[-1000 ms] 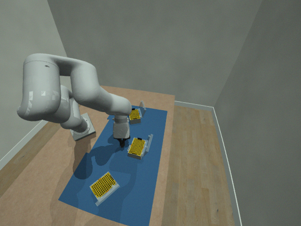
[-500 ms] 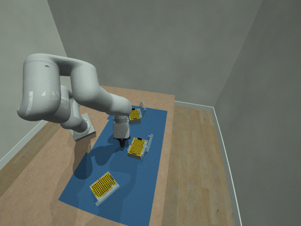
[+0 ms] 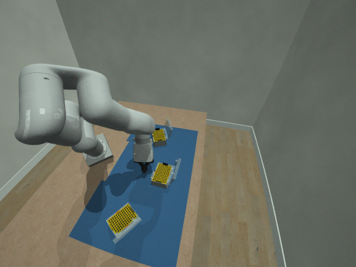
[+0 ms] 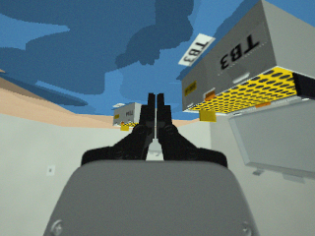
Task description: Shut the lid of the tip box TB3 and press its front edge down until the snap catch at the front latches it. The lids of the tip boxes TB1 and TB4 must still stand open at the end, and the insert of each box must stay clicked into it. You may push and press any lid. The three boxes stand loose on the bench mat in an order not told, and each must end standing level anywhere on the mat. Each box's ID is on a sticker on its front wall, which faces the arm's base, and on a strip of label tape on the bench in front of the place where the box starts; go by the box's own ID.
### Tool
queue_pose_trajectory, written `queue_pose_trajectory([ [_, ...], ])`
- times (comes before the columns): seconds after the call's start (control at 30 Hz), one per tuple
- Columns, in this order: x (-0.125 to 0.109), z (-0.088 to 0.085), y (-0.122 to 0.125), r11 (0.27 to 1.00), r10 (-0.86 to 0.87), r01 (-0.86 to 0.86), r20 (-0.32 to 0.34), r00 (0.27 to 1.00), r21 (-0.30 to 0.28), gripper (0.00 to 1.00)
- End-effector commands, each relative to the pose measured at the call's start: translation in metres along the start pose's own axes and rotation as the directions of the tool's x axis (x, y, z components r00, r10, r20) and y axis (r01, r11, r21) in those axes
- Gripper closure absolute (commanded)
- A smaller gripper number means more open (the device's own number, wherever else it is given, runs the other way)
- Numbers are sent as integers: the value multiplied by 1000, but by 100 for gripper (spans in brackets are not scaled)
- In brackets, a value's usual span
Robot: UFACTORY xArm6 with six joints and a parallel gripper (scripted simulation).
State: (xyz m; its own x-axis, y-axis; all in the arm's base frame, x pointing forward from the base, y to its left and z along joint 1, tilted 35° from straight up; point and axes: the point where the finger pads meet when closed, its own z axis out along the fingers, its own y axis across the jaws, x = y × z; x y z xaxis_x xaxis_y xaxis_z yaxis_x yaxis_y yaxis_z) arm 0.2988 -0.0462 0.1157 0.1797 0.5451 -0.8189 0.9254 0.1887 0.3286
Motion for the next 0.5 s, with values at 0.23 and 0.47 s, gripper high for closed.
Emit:
queue_pose_trajectory([
  [0.23, -26, -46, 1, 1000, 2, -2, -1, 1000, -1, 100],
  [0.47, -44, -77, 1, 1000, 2, -2, -1, 1000, -1, 100],
])
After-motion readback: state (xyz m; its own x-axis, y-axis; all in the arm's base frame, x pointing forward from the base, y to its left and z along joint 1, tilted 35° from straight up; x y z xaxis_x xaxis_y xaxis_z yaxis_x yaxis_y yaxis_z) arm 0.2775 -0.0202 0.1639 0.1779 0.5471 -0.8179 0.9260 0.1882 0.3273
